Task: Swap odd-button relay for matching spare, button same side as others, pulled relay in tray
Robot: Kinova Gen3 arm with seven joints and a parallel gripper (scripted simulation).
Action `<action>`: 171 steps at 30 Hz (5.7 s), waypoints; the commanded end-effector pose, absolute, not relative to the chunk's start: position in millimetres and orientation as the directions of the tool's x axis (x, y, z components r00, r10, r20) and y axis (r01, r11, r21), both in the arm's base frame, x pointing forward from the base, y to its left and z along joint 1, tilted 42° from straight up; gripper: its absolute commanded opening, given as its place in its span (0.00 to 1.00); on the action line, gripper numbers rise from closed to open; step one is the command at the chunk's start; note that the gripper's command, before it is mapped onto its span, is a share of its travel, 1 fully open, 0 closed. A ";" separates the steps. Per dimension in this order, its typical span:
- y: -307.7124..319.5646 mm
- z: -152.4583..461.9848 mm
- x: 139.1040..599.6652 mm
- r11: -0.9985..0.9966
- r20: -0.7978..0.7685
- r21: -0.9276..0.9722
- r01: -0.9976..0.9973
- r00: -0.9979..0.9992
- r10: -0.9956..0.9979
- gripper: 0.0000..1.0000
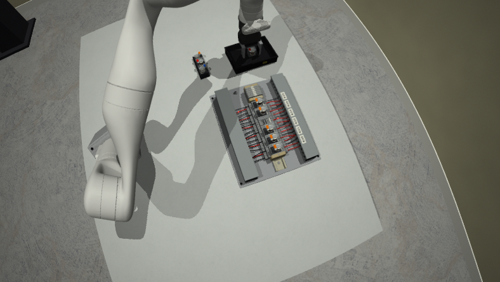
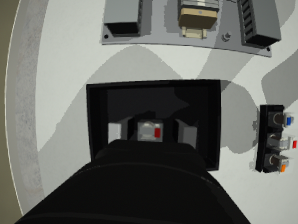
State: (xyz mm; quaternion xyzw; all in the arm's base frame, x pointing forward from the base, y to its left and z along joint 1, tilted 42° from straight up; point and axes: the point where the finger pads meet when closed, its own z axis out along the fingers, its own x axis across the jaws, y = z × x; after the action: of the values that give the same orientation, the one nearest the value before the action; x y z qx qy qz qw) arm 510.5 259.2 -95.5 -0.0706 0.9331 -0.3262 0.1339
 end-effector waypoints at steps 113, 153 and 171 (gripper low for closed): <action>275.2 -76.3 503.6 0.775 -0.202 -0.631 -0.043 -0.955 -0.217 1.00; 299.6 -46.1 491.9 0.775 -0.202 -0.631 -0.043 -0.955 -0.217 1.00; 318.7 -38.2 454.7 0.764 -0.176 -0.640 -0.079 -0.953 -0.246 1.00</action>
State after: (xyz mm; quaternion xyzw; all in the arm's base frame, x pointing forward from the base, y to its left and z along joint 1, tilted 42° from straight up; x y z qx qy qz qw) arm 463.9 312.2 -37.9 -0.0795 0.9314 -0.3327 0.1245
